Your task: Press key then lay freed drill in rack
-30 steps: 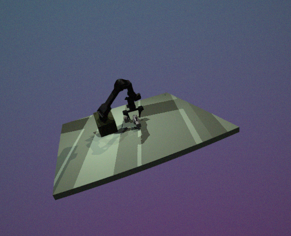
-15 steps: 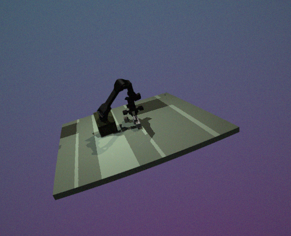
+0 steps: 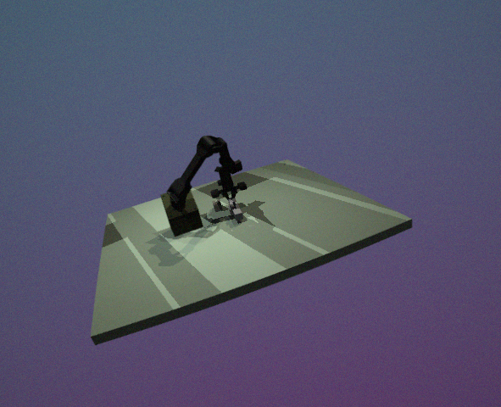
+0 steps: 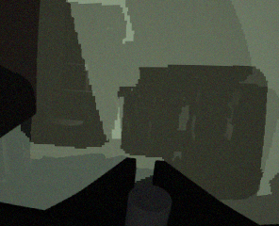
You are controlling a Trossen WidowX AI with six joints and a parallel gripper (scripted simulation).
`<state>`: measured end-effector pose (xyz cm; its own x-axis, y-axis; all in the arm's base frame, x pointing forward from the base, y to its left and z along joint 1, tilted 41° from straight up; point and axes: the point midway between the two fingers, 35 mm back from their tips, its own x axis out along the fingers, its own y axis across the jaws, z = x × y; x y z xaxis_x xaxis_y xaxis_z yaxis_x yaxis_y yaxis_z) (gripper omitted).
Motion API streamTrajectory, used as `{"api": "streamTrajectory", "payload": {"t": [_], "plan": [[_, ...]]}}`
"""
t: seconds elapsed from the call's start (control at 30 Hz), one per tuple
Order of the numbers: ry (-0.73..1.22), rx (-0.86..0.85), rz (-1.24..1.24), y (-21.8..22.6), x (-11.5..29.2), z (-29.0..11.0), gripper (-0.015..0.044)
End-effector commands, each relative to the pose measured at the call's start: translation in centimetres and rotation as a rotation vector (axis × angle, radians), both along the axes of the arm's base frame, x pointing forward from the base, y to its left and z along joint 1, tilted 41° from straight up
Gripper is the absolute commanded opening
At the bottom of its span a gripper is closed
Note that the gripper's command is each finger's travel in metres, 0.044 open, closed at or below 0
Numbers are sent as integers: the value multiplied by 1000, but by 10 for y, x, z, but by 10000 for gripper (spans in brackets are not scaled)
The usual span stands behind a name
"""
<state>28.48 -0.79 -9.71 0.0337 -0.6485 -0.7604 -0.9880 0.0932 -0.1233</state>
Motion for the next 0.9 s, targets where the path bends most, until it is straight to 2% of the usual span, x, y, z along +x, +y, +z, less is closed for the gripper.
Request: {"api": "streamTrajectory", "payload": {"t": [0.0,0.77,0.87], "plan": [[-1,0,-1,4,1,-3,0],[-2,2,-1,32,6,-22,0],[-1,1,2,28,6,-19,79]]}}
